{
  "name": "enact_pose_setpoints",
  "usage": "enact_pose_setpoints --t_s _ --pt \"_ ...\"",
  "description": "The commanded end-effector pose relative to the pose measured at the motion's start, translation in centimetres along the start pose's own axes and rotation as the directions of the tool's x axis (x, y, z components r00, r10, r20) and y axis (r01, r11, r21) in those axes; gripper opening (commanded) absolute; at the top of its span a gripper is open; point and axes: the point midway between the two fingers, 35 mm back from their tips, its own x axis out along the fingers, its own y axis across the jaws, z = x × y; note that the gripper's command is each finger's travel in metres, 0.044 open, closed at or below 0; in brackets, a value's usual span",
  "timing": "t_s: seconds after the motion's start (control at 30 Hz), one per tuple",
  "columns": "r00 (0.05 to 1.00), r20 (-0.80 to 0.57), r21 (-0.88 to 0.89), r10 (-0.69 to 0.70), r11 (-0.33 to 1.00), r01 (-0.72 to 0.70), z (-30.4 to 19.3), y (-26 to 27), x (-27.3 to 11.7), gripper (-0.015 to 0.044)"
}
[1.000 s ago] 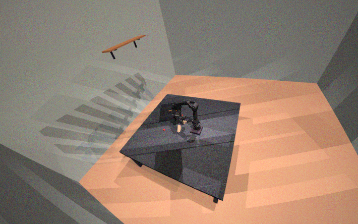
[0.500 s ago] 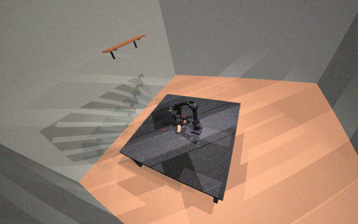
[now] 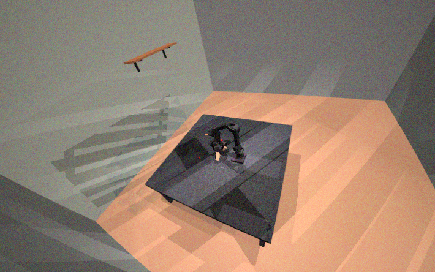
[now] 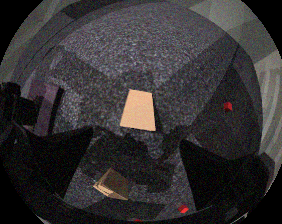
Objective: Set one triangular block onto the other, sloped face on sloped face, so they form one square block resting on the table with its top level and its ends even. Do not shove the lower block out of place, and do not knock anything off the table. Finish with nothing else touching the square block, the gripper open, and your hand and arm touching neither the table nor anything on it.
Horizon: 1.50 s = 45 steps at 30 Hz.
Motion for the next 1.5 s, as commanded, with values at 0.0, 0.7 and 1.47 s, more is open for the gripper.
enact_pose_setpoints --t_s 0.0,0.7,1.47 --pt "1.000 0.005 0.009 0.008 1.000 -0.008 0.0 0.0 0.9 0.0440" --pt "1.000 0.009 0.012 0.008 1.000 -0.008 0.2 0.0 4.3 0.0440" --pt "1.000 0.014 0.009 0.006 1.000 -0.006 0.5 0.2 7.2 0.0361"
